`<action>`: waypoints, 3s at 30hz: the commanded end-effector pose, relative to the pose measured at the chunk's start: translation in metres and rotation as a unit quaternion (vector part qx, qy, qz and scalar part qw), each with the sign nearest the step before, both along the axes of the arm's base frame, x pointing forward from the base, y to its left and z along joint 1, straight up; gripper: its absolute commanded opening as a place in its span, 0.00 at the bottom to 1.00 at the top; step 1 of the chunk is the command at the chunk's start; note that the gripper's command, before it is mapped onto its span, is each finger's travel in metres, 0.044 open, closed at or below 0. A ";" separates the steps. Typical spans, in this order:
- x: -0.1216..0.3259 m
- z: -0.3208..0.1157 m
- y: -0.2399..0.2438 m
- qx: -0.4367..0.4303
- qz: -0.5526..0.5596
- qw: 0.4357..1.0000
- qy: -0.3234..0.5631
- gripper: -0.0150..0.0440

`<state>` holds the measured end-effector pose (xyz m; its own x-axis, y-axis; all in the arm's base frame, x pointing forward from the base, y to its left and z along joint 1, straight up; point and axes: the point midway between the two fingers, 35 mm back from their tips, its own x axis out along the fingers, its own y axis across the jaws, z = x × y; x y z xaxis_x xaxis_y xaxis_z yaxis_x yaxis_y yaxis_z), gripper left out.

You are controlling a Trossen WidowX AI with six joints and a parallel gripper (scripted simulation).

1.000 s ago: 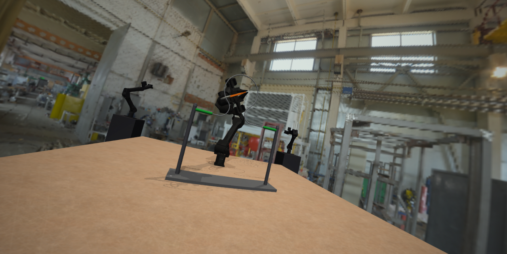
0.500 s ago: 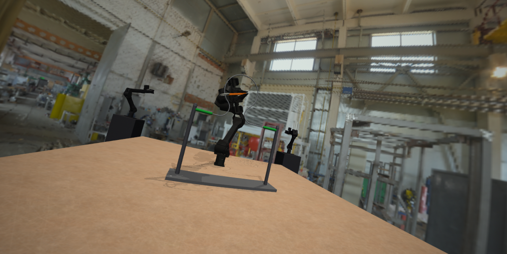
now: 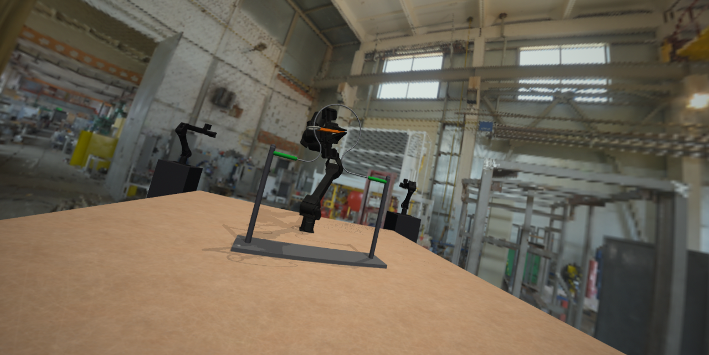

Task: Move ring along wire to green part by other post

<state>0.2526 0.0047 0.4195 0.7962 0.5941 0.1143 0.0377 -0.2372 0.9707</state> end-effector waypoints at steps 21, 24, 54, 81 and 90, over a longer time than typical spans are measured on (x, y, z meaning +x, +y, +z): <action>-0.001 -0.004 0.001 -0.144 0.001 0.989 -0.016 0.00; -0.001 -0.005 0.001 -0.162 0.000 0.987 -0.018 0.00; -0.001 -0.013 -0.001 -0.343 -0.003 0.939 -0.031 0.00; 0.000 -0.020 -0.005 -0.499 -0.011 0.865 -0.040 0.00; 0.000 -0.021 -0.007 -0.548 -0.014 0.836 -0.043 0.00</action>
<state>0.2531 -0.0019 0.3966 0.8246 0.3805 -0.4187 -0.0266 0.7653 0.6431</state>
